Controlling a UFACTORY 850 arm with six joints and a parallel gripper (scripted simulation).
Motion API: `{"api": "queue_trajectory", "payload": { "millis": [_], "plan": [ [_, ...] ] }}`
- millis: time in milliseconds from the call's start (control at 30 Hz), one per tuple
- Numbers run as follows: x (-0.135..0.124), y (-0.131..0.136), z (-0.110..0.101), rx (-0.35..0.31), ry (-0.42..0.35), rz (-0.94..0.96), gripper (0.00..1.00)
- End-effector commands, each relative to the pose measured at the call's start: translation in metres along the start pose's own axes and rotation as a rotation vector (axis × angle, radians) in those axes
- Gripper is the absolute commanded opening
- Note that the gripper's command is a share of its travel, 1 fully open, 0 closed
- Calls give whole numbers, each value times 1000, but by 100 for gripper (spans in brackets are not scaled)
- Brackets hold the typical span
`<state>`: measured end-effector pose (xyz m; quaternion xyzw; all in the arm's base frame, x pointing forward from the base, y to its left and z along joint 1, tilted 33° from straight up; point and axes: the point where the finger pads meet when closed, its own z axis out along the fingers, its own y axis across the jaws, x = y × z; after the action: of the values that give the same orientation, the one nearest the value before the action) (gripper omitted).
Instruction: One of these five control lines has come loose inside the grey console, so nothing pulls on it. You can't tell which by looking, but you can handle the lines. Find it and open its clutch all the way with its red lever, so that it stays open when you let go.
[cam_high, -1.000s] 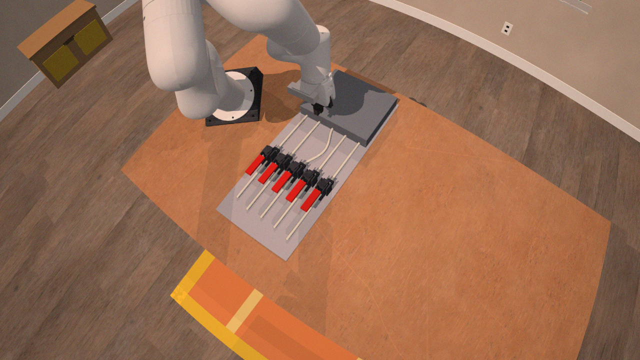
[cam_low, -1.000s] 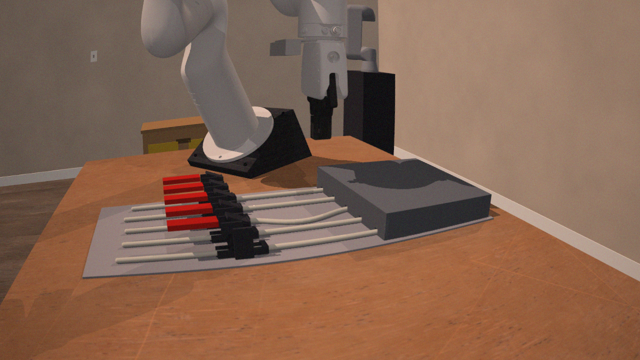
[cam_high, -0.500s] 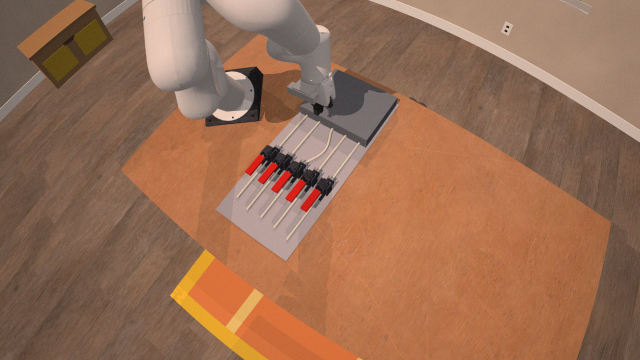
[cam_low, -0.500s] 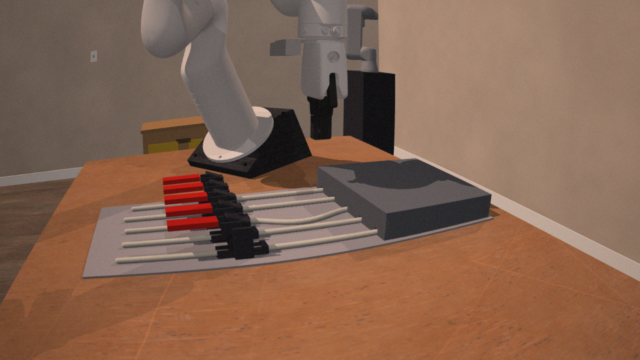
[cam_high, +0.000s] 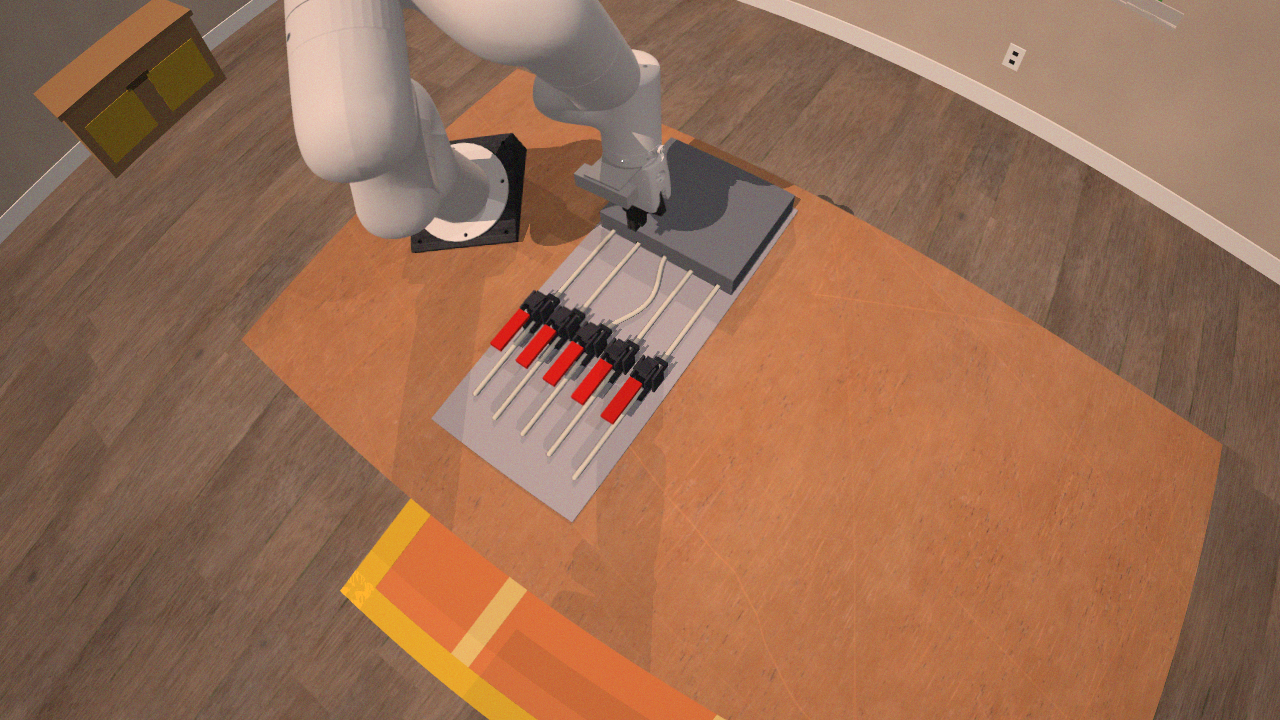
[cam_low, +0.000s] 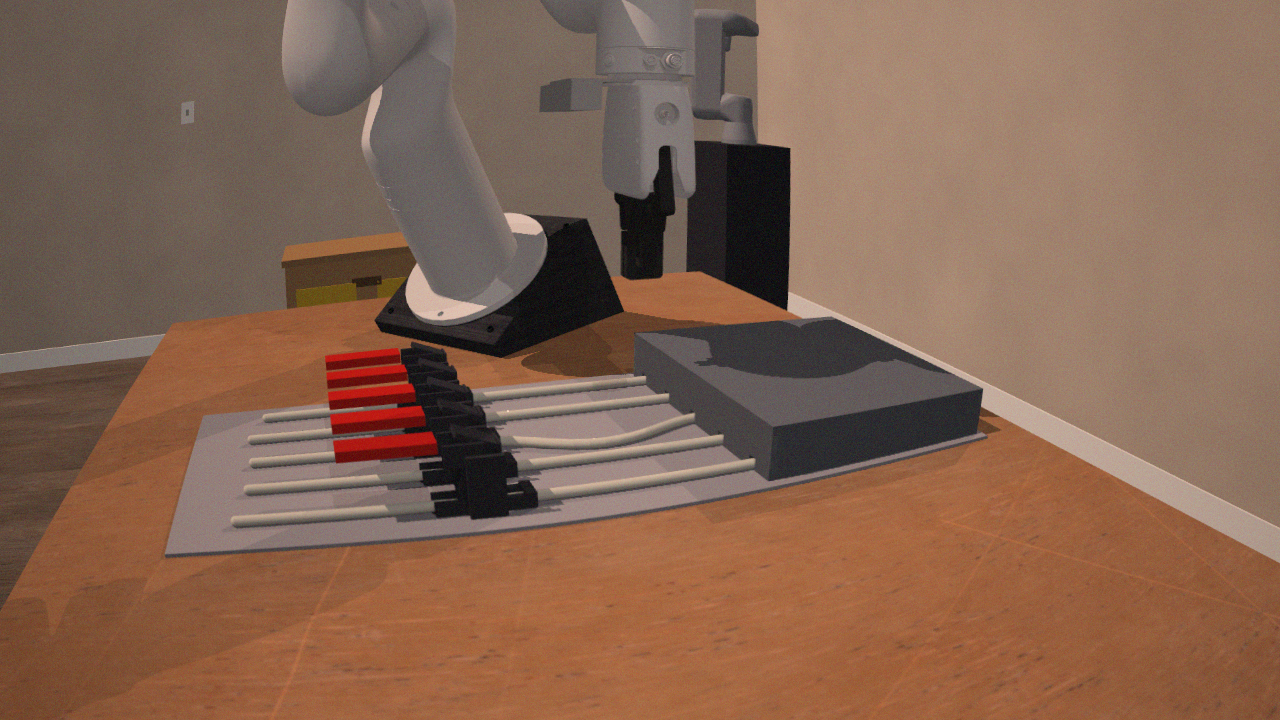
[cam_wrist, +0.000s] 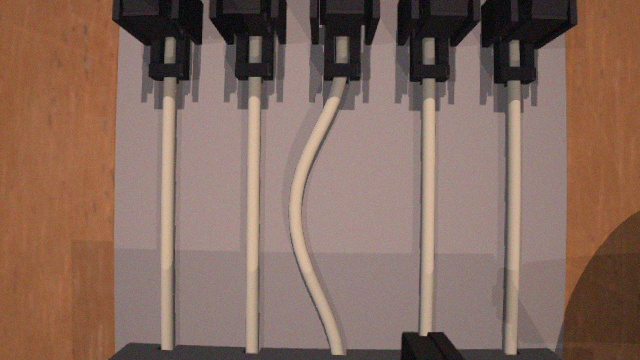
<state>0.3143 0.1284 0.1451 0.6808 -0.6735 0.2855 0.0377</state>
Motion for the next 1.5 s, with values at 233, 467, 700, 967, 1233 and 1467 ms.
{"api": "queue_trajectory", "payload": {
  "millis": [233, 467, 700, 967, 1233, 1467],
  "plan": [
    [2, -2, 0, 0, -2, 1, 52],
    [63, -27, 14, -21, -28, 5, 52],
    [138, -40, 27, -21, -39, 8, 52],
    [209, -36, 35, -8, -25, 7, 52],
    [258, -25, 37, 3, 0, 1, 52],
    [258, -25, 38, 3, 0, 1, 52]
  ]
}}
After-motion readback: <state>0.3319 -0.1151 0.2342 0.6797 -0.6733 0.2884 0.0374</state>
